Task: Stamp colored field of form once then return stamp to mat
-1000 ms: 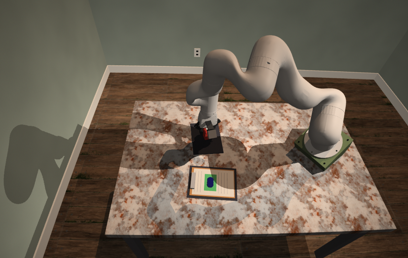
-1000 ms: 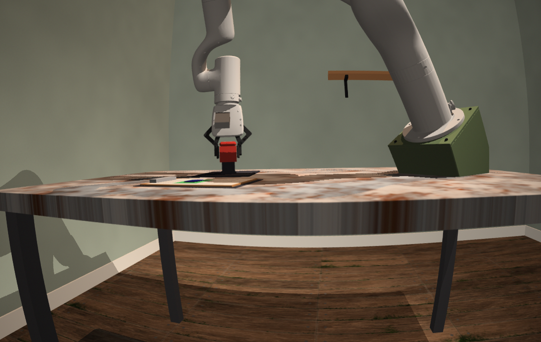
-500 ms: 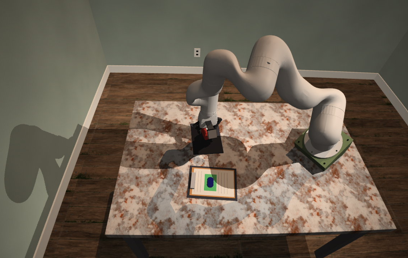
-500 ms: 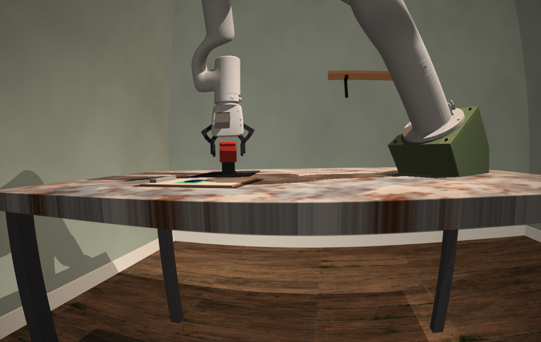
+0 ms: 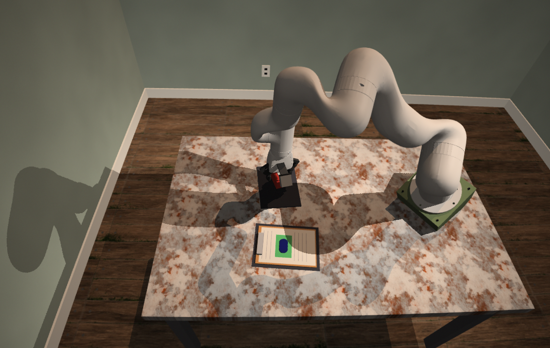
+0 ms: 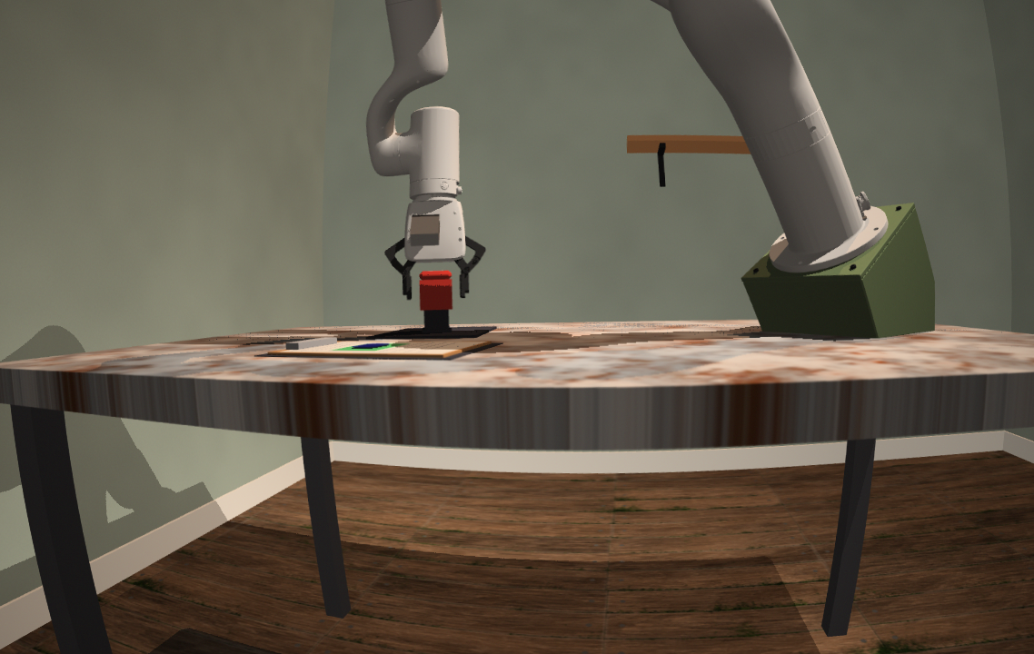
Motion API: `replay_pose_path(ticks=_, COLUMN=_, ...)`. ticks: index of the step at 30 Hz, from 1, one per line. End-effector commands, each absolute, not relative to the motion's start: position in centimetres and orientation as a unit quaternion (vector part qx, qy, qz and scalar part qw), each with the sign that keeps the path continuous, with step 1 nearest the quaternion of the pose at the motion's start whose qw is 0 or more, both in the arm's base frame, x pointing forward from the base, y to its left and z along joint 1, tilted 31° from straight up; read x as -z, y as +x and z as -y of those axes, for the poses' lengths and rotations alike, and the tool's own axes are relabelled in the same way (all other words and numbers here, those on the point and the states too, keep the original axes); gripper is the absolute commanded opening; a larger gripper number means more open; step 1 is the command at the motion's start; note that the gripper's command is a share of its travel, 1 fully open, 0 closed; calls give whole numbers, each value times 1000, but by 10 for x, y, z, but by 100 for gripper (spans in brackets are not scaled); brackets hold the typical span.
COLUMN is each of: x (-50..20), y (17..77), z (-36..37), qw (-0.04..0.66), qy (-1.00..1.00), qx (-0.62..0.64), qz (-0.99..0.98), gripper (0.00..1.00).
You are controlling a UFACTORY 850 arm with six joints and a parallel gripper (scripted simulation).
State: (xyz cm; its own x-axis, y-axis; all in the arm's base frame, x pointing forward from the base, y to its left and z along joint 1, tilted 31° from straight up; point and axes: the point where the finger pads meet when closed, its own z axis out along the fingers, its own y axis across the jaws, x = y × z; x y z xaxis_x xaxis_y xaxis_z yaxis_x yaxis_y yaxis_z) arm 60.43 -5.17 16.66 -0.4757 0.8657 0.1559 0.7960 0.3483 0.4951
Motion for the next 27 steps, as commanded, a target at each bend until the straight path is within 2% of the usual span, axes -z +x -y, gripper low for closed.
replay_pose_path(ticks=1, x=-167, y=605, z=52, qw=68, qy=508, qx=-261, qz=-818, gripper=97)
replay_pose_path(ticks=7, x=-171, y=603, z=54, qw=68, qy=508, qx=-261, qz=-818, gripper=97)
replay_pose_path(ticks=13, x=-234, y=576, z=80, qw=68, qy=508, qx=-261, qz=-818, gripper=97)
replay_pose_path(ticks=27, x=-244, y=571, z=84, qw=68, qy=508, qx=-261, qz=-818, gripper=97)
